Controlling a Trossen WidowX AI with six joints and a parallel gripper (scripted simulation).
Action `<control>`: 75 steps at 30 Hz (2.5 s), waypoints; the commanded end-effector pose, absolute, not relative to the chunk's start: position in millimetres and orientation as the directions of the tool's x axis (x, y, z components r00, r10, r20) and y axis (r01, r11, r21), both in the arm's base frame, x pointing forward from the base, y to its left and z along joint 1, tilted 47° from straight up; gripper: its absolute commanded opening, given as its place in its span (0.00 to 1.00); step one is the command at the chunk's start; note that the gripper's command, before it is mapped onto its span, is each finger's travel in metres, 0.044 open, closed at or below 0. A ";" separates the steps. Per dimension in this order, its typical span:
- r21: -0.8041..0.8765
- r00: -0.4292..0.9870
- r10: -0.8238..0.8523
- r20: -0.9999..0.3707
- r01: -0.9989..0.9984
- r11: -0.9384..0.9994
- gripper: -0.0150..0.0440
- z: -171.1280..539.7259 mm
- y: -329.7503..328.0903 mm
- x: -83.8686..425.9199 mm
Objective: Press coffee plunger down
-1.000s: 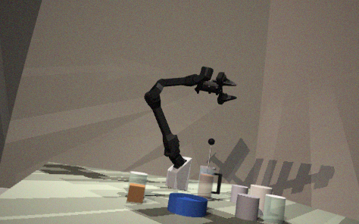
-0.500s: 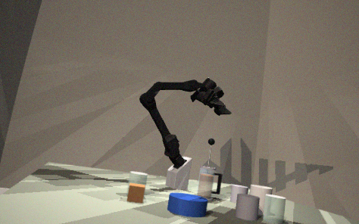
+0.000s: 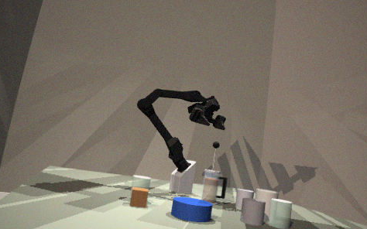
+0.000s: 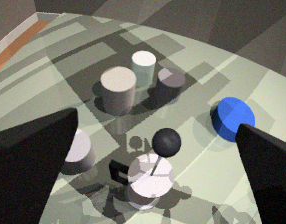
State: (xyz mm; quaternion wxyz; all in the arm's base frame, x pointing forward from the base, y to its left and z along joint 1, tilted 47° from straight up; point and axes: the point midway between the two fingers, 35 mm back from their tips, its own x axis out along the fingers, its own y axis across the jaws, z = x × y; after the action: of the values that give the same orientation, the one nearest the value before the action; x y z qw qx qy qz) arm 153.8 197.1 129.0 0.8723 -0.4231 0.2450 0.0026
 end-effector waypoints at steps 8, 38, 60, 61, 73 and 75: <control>-0.726 0.887 -0.239 -0.394 -0.141 0.673 1.00 99.6 145.4 164.5; -0.726 0.888 -0.240 -0.391 -0.138 0.673 1.00 84.5 135.1 200.1; -0.726 0.888 -0.240 -0.391 -0.138 0.673 0.45 84.5 135.1 200.1; -0.726 0.888 -0.240 -0.391 -0.138 0.673 0.45 84.5 135.1 200.1; -0.724 0.885 -0.241 -0.397 -0.141 0.675 0.45 71.4 127.5 203.3; -0.724 0.885 -0.242 -0.398 -0.141 0.675 0.45 68.7 125.8 204.0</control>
State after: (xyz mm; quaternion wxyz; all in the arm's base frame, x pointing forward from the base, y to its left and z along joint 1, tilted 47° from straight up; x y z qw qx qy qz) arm 204.0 133.8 79.7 0.8884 -0.3976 0.2275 -0.0294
